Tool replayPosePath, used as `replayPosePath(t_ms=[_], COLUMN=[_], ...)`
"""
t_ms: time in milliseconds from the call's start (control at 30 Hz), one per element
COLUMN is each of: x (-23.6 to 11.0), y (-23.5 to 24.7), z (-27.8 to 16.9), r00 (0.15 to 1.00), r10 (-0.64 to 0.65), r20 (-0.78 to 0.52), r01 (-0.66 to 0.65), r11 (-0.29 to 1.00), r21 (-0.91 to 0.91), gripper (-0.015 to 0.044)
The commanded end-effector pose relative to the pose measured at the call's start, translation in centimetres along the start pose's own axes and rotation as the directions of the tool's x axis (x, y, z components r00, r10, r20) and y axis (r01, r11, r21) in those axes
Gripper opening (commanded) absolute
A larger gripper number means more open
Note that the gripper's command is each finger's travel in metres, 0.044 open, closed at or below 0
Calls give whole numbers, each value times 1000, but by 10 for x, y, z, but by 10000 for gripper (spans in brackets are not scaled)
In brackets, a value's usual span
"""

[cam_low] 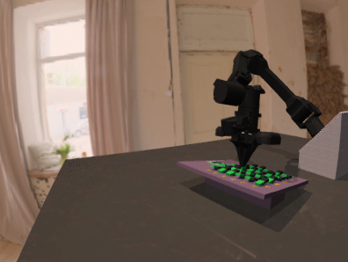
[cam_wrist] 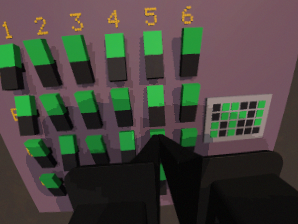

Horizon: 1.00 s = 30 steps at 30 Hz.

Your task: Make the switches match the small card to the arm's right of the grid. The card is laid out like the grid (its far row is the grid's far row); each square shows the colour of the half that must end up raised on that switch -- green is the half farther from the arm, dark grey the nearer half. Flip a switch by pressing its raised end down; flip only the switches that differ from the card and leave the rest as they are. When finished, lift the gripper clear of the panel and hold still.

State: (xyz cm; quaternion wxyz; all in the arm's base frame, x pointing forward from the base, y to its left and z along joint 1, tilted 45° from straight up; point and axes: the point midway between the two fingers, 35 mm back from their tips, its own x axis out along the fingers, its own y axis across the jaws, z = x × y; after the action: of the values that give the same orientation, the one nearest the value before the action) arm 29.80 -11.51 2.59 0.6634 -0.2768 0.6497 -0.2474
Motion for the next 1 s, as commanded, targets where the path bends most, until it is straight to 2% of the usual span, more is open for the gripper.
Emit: replayPosePath(t_ms=[0,167,300,367,500,667,800,967], x=[1,-2,-53,-64,-64,-63,-62,-28], y=[0,0,1,1,0,-25,-28,-28], z=[0,0,-1,-2,-4,-37,-42,-41], r00=[1000,1000,1000,1000,1000,1000,1000,1000], r10=[-3,0,1,1,1,0,-1,-3], r20=[-1,0,21,25,25,23,23,-3], r01=[3,0,-1,-1,-1,1,1,3], r11=[1000,1000,1000,1000,1000,1000,1000,1000], r21=[-4,-1,-4,-5,-5,-7,-7,-6], gripper=[0,0,0,0,0,0,0,0])
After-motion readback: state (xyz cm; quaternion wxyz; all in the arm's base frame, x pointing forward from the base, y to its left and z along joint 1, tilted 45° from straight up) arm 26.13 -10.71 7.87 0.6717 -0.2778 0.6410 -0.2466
